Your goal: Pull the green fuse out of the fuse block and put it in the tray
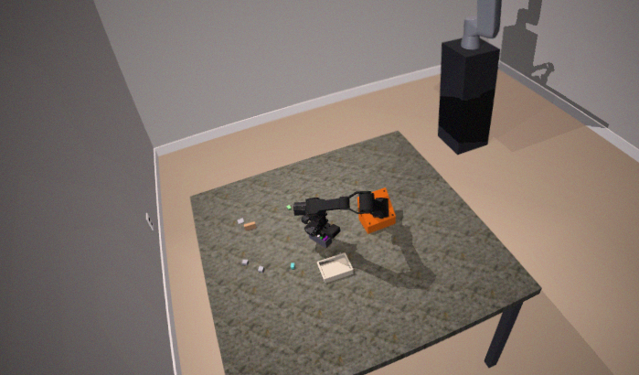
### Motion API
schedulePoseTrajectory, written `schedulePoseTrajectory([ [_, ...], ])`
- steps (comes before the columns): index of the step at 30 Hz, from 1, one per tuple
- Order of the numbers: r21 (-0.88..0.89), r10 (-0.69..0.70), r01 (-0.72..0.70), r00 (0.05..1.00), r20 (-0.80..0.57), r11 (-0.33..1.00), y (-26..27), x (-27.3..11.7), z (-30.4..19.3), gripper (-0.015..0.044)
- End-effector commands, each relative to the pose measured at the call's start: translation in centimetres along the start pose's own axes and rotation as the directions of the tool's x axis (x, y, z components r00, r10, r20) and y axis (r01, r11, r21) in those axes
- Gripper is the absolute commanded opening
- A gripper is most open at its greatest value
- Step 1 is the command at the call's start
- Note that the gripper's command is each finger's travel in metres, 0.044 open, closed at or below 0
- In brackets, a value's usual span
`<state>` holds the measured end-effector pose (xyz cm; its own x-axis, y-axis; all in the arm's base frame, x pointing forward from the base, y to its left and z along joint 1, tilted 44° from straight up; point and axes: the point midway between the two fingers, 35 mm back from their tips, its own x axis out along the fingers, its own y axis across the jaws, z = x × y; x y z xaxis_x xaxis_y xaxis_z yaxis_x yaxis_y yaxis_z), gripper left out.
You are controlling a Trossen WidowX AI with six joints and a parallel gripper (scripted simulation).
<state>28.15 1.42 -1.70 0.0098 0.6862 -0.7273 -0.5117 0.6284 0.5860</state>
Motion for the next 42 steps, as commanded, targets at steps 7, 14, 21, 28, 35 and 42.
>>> schedulePoseTrajectory([
  [7, 0.000, 0.000, 0.000, 1.000, 0.000, 1.000, 0.0, -0.3, 0.0, 0.0000],
  [14, 0.001, 0.000, 0.000, 1.000, 0.000, 1.000, 0.0, -0.6, 0.0, 0.0000],
  [21, 0.002, 0.000, 0.000, 1.000, -0.001, 1.000, -0.1, -0.9, 0.0, 0.0000],
  [28, 0.002, 0.000, 0.000, 1.000, -0.001, 1.000, -0.1, -1.3, 0.0, 0.0000],
  [35, 0.003, 0.000, 0.000, 1.000, -0.001, 1.000, -0.1, -1.6, 0.0, 0.0000],
  [42, 0.004, 0.000, 0.000, 1.000, -0.001, 1.000, -0.1, -2.0, 0.0, 0.0000],
])
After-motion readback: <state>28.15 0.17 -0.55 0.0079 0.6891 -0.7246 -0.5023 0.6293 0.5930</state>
